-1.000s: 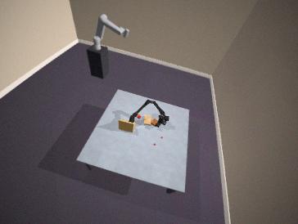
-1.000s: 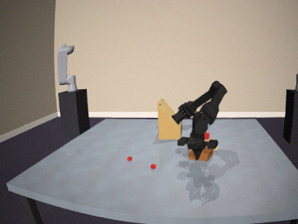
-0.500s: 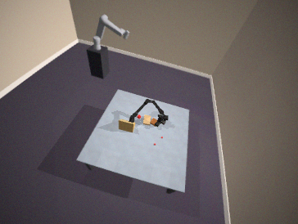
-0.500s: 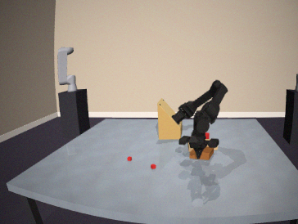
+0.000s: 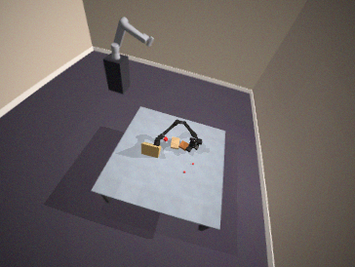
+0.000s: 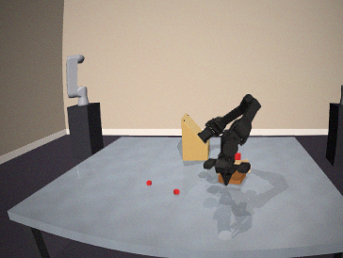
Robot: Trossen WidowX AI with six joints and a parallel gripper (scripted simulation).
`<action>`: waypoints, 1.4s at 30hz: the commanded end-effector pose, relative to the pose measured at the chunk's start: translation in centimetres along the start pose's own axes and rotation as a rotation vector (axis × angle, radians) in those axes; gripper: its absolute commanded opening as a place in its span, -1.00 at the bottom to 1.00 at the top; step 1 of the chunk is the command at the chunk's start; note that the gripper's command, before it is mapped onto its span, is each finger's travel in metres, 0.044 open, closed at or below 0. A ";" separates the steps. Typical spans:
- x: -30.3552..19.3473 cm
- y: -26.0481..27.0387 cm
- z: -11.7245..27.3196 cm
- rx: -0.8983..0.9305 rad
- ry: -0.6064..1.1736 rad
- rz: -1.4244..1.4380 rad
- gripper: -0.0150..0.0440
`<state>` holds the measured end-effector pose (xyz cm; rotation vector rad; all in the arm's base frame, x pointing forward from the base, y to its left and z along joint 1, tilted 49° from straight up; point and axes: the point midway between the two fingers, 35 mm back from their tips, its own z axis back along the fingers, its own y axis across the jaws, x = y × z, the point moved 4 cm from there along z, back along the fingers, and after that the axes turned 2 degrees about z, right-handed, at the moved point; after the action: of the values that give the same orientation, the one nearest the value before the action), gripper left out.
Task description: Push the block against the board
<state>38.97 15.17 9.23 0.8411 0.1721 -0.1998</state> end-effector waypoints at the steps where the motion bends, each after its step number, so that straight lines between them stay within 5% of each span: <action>1: 0.6 0.1 0.0 0.003 0.000 0.006 -0.49; 13: 2.5 0.0 0.0 0.004 0.000 0.007 -0.49; 18: 2.1 -0.2 5.2 0.001 -0.001 0.006 -0.49; 24: 1.9 -0.1 5.5 0.001 -0.001 0.009 -0.49; 42: -19.2 3.9 7.1 -0.010 0.005 0.279 -0.49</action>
<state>24.52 14.44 21.14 0.8500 0.0663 0.0393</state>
